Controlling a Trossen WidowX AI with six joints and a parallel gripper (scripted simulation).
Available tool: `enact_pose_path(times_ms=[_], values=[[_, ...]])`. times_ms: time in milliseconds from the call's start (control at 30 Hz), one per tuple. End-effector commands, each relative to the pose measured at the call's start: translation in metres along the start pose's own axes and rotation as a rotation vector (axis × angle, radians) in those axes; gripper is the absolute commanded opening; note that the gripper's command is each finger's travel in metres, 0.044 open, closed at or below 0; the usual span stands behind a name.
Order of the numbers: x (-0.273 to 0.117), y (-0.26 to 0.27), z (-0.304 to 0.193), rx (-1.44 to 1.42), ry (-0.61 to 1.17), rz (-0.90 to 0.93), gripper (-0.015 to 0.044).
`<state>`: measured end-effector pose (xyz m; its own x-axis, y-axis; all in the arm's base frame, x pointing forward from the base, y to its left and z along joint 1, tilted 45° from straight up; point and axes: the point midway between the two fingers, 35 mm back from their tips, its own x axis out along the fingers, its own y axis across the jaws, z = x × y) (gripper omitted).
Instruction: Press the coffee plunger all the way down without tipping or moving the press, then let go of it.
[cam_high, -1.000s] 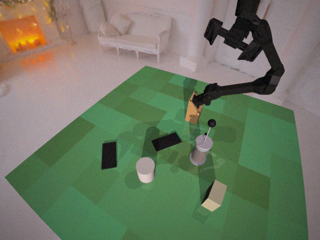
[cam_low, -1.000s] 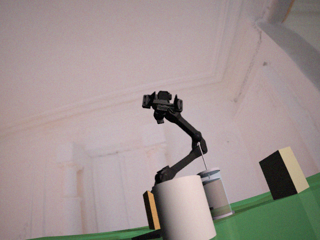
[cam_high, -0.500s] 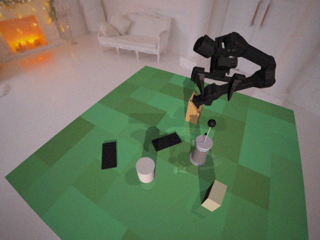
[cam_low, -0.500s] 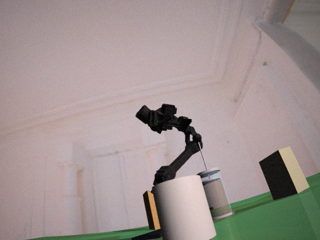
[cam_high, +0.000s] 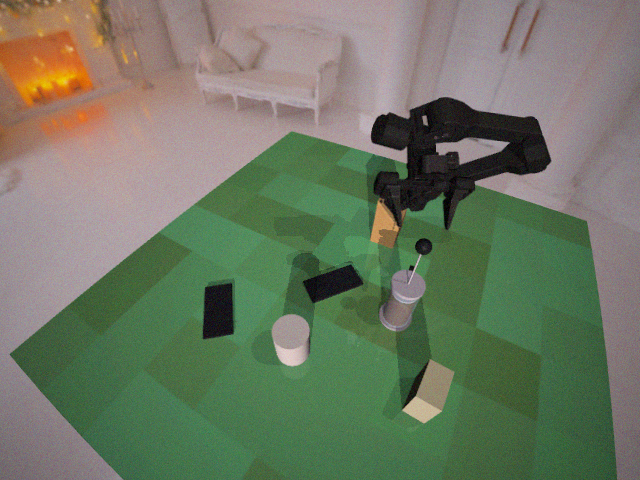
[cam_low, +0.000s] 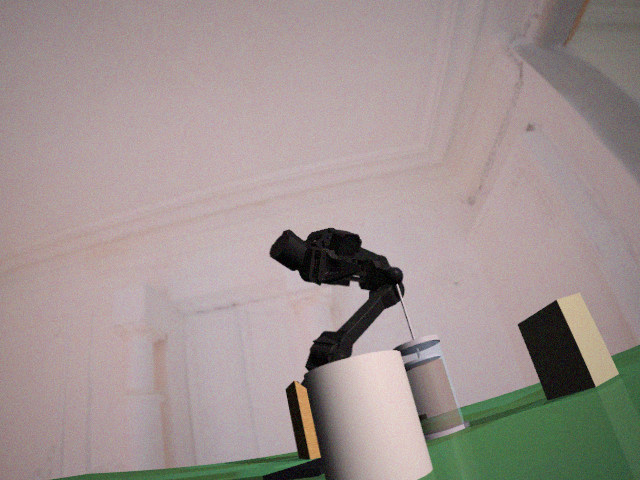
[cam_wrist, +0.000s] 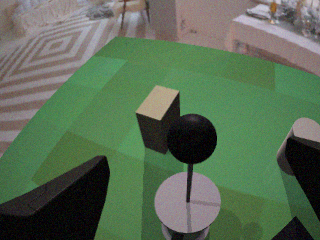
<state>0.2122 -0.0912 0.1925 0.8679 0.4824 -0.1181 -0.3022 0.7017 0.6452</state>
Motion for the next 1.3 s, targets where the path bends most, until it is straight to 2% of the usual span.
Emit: enact_pose_path(times_ms=[0,733,1267], values=[[0.003,0.0,-0.004,0.004,0.006,0.006,0.044],[0.032,-0.007,-0.014,-0.035,0.081,-0.001,0.044],[0.04,-0.003,-0.005,-0.01,0.022,-0.004,0.044]])
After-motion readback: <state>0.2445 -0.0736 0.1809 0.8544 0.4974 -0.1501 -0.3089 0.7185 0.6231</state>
